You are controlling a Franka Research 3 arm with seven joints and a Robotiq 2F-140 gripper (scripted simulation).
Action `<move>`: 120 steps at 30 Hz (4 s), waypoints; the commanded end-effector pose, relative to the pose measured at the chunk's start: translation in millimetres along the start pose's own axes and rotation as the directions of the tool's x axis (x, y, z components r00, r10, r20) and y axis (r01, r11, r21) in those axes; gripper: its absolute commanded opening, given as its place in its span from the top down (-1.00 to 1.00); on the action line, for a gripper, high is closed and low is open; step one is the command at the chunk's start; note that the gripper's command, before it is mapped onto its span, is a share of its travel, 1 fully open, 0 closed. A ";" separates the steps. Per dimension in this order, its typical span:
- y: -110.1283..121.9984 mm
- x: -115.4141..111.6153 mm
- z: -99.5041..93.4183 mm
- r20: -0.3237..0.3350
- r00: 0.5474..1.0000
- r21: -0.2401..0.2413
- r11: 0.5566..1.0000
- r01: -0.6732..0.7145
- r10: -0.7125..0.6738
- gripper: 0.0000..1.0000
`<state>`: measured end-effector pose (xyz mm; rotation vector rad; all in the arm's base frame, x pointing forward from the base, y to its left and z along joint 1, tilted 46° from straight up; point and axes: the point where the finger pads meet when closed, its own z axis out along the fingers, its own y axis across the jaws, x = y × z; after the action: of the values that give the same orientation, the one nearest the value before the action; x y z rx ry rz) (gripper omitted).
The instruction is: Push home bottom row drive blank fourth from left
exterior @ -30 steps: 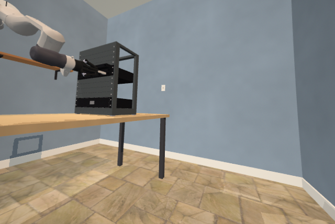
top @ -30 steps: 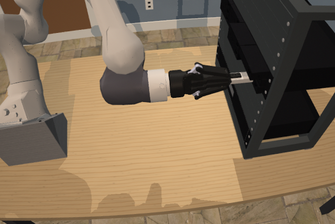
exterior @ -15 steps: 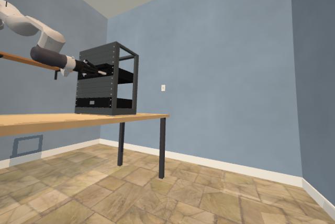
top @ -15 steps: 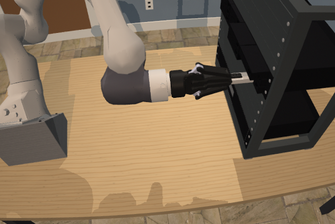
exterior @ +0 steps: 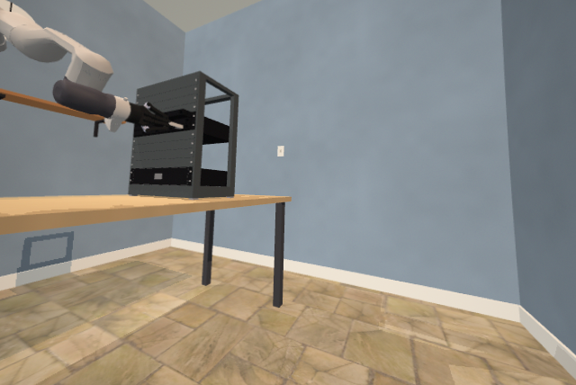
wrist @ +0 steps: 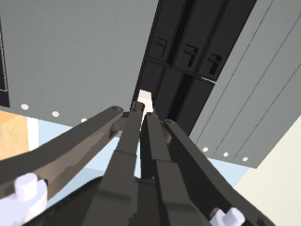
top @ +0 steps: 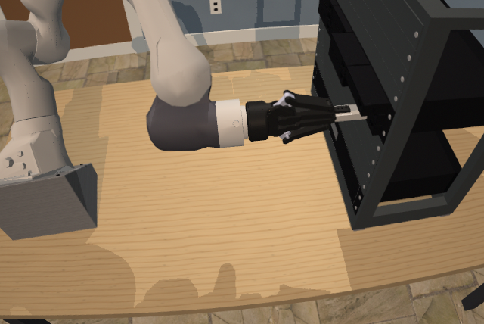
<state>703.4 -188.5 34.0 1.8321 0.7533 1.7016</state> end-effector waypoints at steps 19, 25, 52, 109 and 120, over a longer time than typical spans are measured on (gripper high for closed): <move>-6.9 6.5 3.8 -0.008 1.000 0.010 1.000 -0.007 0.007 1.00; -6.9 6.5 3.8 -0.008 1.000 0.010 1.000 -0.007 0.007 1.00; -4.7 6.3 -70.2 -0.008 1.000 0.010 1.000 -0.007 0.007 1.00; 9.0 4.2 -232.9 -0.008 1.000 0.010 1.000 -0.007 0.007 1.00; 9.0 4.2 -233.0 -0.008 1.000 0.010 1.000 -0.007 0.007 1.00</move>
<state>471.9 -190.2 57.7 1.8488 0.7560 1.7138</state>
